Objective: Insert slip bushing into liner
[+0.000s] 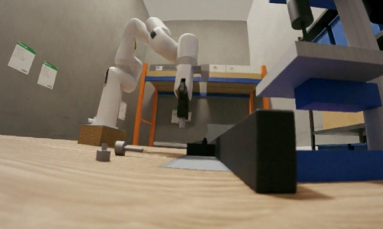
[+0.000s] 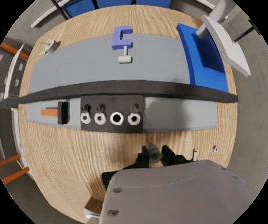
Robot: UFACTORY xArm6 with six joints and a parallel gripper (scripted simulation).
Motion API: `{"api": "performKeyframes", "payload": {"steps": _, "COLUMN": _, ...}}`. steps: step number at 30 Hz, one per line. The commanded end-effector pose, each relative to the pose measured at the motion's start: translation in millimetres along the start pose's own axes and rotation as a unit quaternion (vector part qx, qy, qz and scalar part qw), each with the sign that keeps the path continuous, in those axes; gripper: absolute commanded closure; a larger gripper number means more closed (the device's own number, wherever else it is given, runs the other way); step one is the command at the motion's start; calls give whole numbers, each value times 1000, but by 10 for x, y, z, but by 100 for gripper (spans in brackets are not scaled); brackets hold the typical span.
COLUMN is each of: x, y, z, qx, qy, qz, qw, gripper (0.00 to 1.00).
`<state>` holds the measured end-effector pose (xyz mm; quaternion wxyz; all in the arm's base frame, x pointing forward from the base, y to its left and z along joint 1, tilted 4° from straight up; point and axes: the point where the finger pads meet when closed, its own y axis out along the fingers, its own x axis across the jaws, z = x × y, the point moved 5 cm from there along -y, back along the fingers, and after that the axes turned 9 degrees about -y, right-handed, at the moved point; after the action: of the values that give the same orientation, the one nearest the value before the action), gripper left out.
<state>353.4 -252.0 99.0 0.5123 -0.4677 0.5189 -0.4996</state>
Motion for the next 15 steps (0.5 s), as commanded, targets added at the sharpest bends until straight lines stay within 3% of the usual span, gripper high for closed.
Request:
{"api": "performKeyframes", "payload": {"steps": 1, "x": -21, "y": -17, "z": 39, "qx": 2, "qy": 0, "qz": -1, "qw": 1000, "gripper": 74}}
{"api": "performKeyframes", "payload": {"steps": 15, "x": -116, "y": -25, "z": 134, "qx": 2, "qy": 0, "qz": -1, "qw": 1000, "gripper": 74}}
